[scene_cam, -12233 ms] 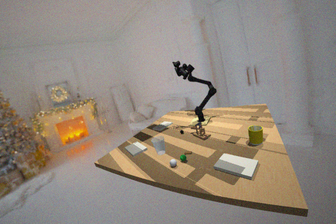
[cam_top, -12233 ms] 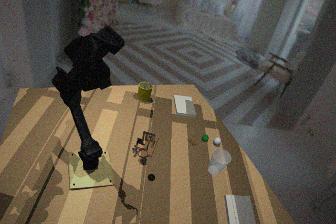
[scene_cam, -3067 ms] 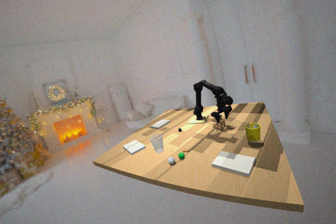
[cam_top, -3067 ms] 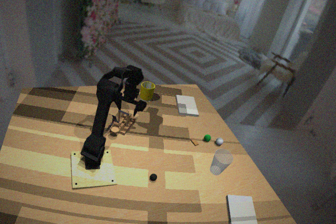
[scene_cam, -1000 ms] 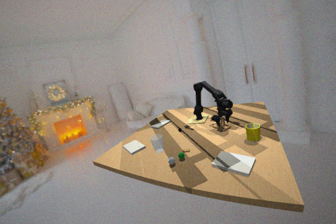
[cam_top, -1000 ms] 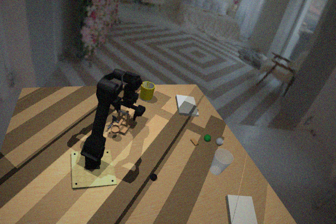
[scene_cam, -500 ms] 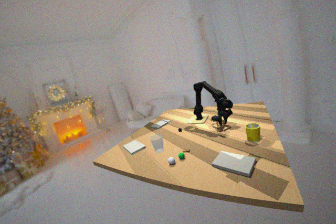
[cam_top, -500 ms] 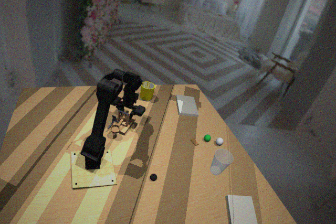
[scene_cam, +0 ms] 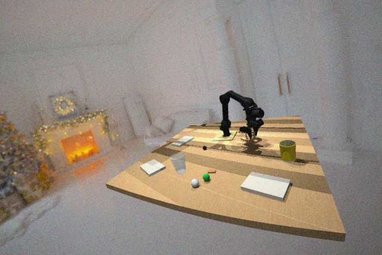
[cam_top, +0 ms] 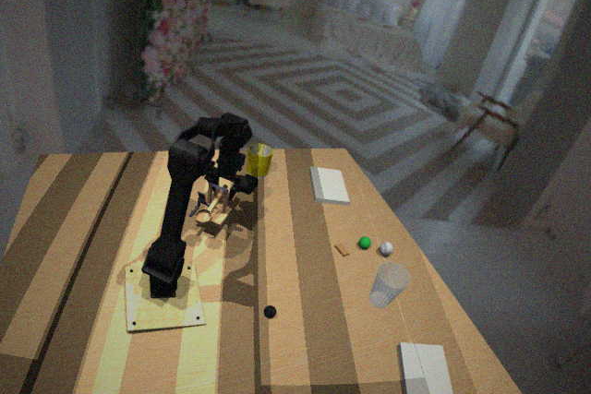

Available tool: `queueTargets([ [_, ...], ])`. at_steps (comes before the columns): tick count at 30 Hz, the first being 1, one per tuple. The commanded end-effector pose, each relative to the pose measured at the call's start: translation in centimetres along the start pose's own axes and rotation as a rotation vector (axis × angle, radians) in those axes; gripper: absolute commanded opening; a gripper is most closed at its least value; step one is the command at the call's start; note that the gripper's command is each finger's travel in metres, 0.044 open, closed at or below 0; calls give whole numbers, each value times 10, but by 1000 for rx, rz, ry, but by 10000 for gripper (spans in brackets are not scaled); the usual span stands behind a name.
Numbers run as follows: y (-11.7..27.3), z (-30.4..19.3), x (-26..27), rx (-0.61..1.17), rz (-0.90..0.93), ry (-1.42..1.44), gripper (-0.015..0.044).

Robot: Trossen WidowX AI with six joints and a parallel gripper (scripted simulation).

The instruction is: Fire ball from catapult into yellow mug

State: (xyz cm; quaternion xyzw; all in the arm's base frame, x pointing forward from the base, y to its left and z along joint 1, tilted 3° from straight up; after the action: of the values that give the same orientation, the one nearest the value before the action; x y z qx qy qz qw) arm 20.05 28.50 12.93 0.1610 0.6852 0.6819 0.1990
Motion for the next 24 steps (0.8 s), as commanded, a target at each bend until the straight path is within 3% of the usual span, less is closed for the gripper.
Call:
queueTargets([
  [1, 8, 0, -1, -11, -2, -6, 0],
  [24, -29, 2, -1, -9, -3, -7, 0],
])
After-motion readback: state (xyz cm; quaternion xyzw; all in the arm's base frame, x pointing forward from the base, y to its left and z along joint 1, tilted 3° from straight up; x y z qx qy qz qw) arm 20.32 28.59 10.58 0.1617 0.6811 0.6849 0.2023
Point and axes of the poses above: the point midway between the two fingers, 35 mm back from their tips, its own y axis back along the fingers, its own x axis across the jaws, z = x × y, the point moved 3 cm from there along y, back along the fingers, and after that the axes turned 7 degrees about y, right-handed, at the moved point
